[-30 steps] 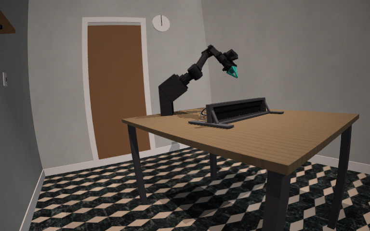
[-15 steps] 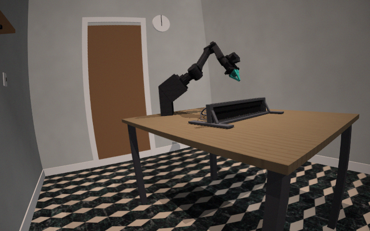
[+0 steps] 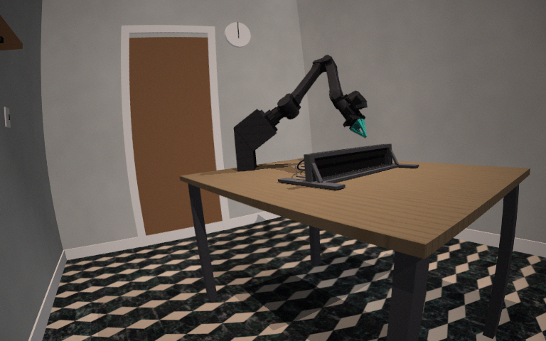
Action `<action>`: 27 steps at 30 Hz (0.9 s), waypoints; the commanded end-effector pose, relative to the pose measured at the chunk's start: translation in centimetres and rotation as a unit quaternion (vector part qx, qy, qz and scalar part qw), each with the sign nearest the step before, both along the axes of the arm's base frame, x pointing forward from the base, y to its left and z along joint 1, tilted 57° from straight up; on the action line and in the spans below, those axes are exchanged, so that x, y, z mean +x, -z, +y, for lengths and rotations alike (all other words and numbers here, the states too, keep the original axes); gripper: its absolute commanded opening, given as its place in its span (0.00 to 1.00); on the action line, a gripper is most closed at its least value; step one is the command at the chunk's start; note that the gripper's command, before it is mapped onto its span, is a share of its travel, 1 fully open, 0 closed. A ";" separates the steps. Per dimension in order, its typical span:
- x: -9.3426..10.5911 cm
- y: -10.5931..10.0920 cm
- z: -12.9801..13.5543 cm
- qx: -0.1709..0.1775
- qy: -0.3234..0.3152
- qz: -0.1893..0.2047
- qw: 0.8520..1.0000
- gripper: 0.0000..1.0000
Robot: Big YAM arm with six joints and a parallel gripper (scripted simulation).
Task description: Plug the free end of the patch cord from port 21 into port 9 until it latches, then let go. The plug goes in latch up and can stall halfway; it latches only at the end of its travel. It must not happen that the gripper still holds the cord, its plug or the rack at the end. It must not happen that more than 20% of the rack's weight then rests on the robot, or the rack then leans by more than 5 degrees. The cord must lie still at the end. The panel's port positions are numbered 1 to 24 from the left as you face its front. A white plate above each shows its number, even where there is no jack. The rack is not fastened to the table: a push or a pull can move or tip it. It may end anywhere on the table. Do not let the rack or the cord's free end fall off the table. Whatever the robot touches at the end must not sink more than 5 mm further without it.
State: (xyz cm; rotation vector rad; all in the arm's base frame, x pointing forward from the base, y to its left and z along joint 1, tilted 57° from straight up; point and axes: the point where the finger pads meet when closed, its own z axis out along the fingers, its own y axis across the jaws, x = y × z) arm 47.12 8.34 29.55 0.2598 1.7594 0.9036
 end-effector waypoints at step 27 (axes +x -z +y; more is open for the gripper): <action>0.3 -2.7 0.7 0.003 -0.004 -0.036 0.999 0.00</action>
